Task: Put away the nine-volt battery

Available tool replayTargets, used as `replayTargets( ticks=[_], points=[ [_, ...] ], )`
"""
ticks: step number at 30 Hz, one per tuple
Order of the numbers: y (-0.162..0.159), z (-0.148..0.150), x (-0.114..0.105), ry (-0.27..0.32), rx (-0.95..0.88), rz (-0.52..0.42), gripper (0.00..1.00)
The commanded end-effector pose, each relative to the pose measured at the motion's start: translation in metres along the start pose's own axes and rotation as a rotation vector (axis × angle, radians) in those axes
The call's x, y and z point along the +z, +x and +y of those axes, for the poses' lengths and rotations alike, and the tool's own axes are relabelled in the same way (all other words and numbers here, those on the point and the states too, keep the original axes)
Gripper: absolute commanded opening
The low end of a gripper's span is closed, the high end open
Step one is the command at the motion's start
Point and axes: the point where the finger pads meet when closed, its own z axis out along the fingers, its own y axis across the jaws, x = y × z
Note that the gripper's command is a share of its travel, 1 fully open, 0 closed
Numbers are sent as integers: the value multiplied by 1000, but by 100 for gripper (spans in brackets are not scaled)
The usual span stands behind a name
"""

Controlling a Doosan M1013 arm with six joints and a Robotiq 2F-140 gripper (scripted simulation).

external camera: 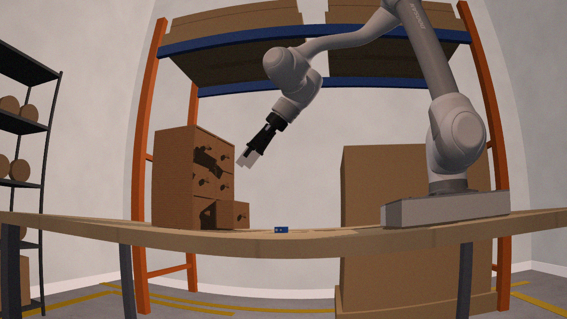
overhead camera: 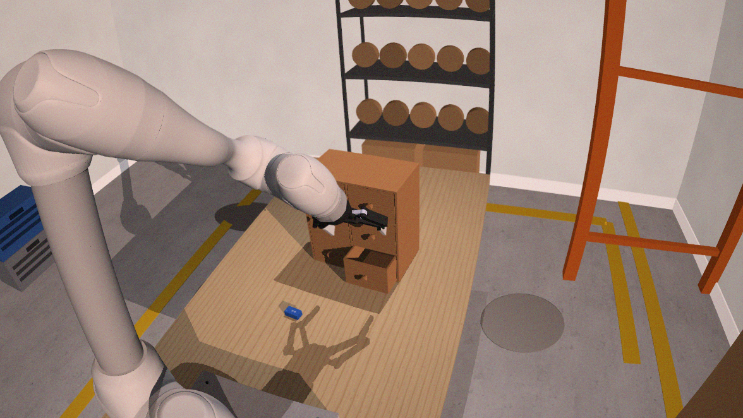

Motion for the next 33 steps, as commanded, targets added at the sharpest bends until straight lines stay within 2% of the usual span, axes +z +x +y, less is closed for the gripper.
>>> replayTargets(
  ticks=[1,23,29,33],
  points=[
    [-2,0,1,1,1,-1,100],
    [-2,0,0,2,3,-6,100],
    [-2,-1,-4,5,10,-26,100],
    [-3,-1,-15,7,28,-77,100]
  ],
)
